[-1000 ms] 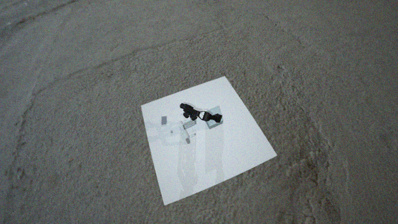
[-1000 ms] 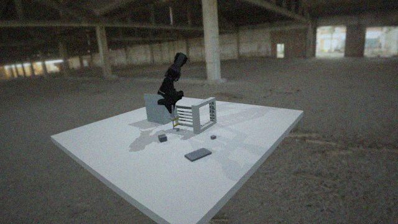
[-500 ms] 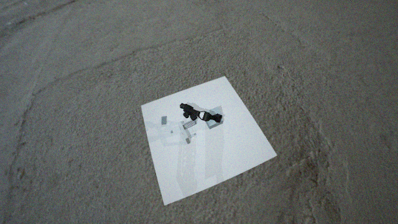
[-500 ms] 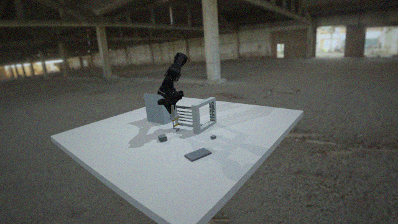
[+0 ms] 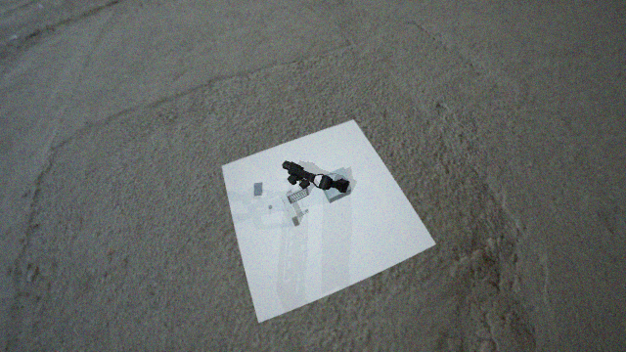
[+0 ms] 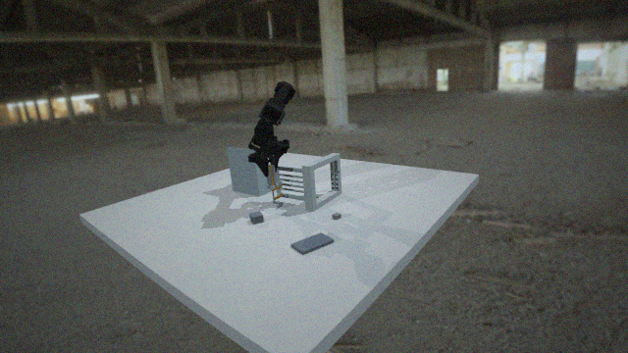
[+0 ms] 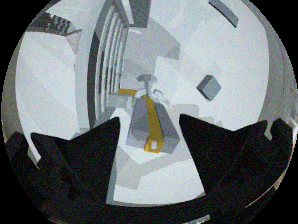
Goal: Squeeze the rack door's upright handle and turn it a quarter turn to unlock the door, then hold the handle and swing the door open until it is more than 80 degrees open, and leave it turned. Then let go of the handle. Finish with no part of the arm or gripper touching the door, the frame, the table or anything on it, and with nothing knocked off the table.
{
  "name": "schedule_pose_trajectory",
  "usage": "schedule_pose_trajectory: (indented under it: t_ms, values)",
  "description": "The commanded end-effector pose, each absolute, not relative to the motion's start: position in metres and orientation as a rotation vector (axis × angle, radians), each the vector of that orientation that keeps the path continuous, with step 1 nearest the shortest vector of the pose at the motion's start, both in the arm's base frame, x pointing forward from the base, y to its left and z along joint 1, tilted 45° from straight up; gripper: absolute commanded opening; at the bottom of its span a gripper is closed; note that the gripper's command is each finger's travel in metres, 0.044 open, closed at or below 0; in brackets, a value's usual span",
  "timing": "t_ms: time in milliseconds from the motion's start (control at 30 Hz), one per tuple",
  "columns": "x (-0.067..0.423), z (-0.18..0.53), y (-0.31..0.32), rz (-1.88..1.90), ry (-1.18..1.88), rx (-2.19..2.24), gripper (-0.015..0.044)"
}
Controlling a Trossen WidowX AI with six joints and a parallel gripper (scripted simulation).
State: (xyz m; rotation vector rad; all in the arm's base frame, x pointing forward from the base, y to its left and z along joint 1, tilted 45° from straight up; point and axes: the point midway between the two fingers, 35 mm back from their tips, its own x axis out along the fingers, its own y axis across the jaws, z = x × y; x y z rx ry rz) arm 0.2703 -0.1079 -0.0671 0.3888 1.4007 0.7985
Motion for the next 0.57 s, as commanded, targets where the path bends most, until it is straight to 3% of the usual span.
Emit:
schedule_pose_trajectory:
  t_ms: [0,533]
  values:
    - [0.271,-0.063,-0.113,0.799,1.402,0.379,0.0281]
    - [0.272,-0.044,-0.132,0.797,1.402,0.379,0.0281]
